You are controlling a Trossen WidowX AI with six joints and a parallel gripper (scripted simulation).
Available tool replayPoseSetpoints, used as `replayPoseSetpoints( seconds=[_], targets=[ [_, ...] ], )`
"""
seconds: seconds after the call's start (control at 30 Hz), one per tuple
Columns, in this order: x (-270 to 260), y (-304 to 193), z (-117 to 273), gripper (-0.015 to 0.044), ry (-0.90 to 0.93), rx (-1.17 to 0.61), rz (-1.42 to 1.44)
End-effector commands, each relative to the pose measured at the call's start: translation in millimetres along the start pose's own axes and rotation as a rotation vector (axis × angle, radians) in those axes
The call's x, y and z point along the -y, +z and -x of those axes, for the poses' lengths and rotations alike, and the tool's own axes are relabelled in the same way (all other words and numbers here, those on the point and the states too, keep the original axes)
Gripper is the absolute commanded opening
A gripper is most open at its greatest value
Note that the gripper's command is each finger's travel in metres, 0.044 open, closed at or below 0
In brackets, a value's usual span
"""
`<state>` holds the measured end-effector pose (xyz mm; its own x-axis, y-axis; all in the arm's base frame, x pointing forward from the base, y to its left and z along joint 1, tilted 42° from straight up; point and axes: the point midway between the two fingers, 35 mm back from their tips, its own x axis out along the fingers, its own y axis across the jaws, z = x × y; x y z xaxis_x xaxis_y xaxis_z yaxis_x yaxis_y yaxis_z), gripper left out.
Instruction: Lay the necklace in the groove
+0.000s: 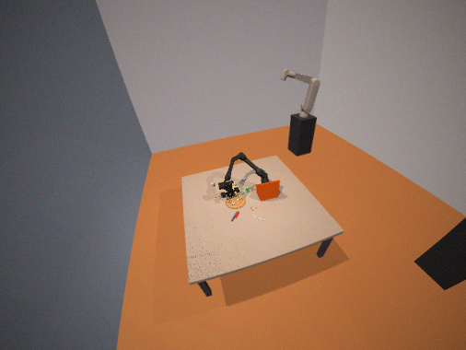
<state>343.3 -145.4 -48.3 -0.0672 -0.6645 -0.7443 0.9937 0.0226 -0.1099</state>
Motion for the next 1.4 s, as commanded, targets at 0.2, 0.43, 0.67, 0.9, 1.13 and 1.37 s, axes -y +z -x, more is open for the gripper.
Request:
replayPoseSetpoints(
  seconds=[0.2, 0.43, 0.67, 0.9, 1.13, 1.37],
  targets=[
    [0, 0, 0, 0.0, 0.001, 0.0, -0.001],
    [0, 0, 0, 0.0, 0.001, 0.0, -0.001],
    [0, -1, 6, 0.0, -0.001, -0.001, 0.005],
    [0, -1, 6, 0.0, -0.001, -0.001, 0.005],
    [-11, 4, 6, 0.0, 0.0, -0.001, 0.005],
    [-11, 4, 1, 0.0, 0.0, -0.001, 0.005]
  ],
)
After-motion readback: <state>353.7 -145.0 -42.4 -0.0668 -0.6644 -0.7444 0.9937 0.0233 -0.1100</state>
